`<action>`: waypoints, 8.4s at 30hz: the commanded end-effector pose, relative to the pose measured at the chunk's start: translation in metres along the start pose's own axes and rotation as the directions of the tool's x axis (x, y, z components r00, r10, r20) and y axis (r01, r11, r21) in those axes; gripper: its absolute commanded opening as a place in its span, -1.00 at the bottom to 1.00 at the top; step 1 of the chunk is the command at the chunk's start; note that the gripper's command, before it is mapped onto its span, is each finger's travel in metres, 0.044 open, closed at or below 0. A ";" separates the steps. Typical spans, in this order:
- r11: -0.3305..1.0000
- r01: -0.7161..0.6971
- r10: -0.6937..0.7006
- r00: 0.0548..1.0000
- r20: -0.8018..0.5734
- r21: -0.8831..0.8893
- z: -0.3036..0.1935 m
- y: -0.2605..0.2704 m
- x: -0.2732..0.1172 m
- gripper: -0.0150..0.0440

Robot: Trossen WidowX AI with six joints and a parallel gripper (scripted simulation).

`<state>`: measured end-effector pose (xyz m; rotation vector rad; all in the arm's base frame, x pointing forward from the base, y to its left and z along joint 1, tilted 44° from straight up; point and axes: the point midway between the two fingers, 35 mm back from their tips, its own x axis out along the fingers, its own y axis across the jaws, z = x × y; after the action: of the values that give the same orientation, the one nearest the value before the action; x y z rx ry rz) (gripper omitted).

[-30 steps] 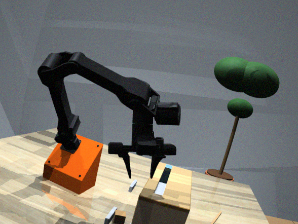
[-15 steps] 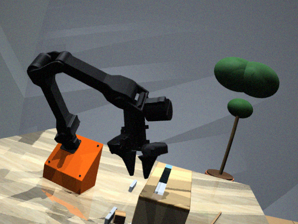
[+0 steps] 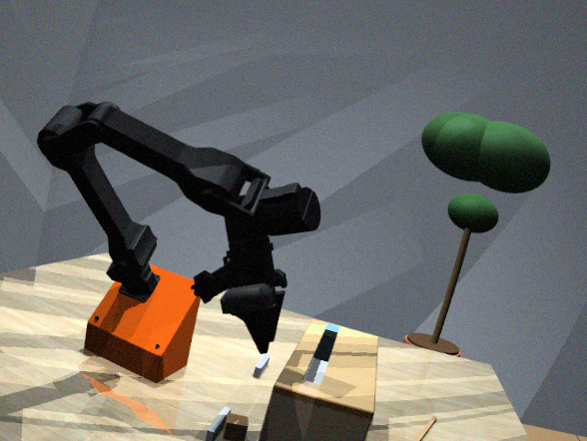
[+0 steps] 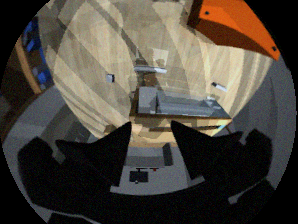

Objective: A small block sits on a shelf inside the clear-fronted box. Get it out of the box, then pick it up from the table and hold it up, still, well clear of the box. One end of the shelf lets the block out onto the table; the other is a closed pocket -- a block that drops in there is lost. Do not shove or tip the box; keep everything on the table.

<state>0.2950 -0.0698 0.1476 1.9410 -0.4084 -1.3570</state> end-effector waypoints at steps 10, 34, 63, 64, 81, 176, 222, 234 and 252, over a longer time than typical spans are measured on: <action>0.998 0.009 -0.009 1.000 -0.004 0.069 0.030 -0.004 0.067 0.47; 0.998 0.004 -0.003 1.000 -0.005 0.067 0.050 -0.005 0.110 0.47; 0.998 0.000 0.000 1.000 -0.005 0.065 0.066 -0.005 0.141 0.01; 0.998 0.000 0.000 1.000 -0.005 0.065 0.066 -0.005 0.141 -0.02; 0.998 -0.001 0.002 1.000 -0.012 0.070 0.039 -0.002 0.083 -0.49; -0.895 0.077 0.114 0.992 0.059 0.438 0.045 -0.041 0.011 -0.49; 0.651 -0.162 0.233 0.972 0.008 0.741 0.050 -0.044 -0.026 -0.49; 0.813 -0.208 0.251 0.968 -0.005 0.543 0.050 -0.044 -0.031 -0.49; 0.813 -0.208 0.251 0.968 -0.005 0.543 0.050 -0.044 -0.031 -0.49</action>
<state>0.2309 -0.0391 0.1276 2.2918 -1.0495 -1.0779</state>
